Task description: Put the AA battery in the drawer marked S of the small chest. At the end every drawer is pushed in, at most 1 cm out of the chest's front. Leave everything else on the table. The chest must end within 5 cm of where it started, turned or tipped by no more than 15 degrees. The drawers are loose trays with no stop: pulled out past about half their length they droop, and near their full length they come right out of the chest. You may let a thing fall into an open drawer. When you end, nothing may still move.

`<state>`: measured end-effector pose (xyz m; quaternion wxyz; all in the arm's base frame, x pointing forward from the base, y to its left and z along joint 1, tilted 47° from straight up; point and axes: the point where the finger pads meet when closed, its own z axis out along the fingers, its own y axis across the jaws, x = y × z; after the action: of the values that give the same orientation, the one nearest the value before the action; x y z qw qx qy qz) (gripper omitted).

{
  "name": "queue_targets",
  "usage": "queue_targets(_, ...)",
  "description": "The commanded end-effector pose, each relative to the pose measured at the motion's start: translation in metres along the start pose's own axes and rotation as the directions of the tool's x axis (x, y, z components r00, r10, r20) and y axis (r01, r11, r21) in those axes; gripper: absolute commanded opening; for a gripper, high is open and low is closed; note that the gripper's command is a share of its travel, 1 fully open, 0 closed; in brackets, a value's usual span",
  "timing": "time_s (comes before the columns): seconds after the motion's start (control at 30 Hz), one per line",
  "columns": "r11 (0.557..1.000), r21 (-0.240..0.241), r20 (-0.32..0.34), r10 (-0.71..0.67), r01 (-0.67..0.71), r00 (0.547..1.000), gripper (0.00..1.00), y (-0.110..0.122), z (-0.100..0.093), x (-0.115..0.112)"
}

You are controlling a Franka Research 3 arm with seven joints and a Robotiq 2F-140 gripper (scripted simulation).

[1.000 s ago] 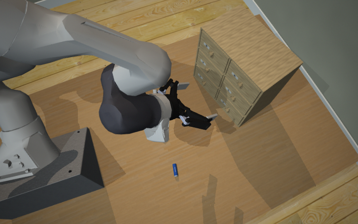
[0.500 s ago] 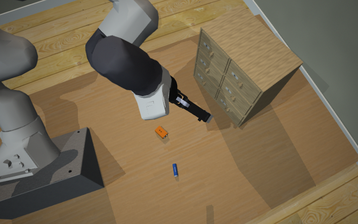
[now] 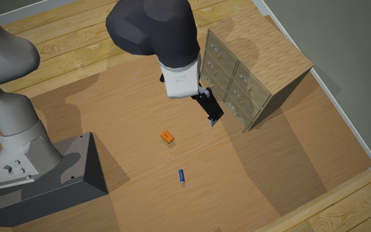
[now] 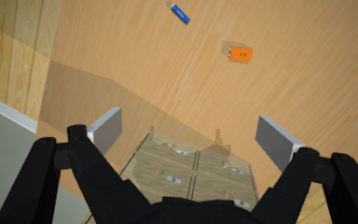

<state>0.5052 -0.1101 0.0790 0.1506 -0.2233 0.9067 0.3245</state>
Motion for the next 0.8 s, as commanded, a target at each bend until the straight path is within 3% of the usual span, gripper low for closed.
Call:
queue_targets(0.0,0.967,-0.132,-0.123,0.201,-0.217,0.972,1.0,0.0189,0.0066,0.0087)
queue_targets(0.77,0.966,-0.135,-0.126,0.206,-0.222,0.97,1.0,0.0189,0.0066,0.0087)
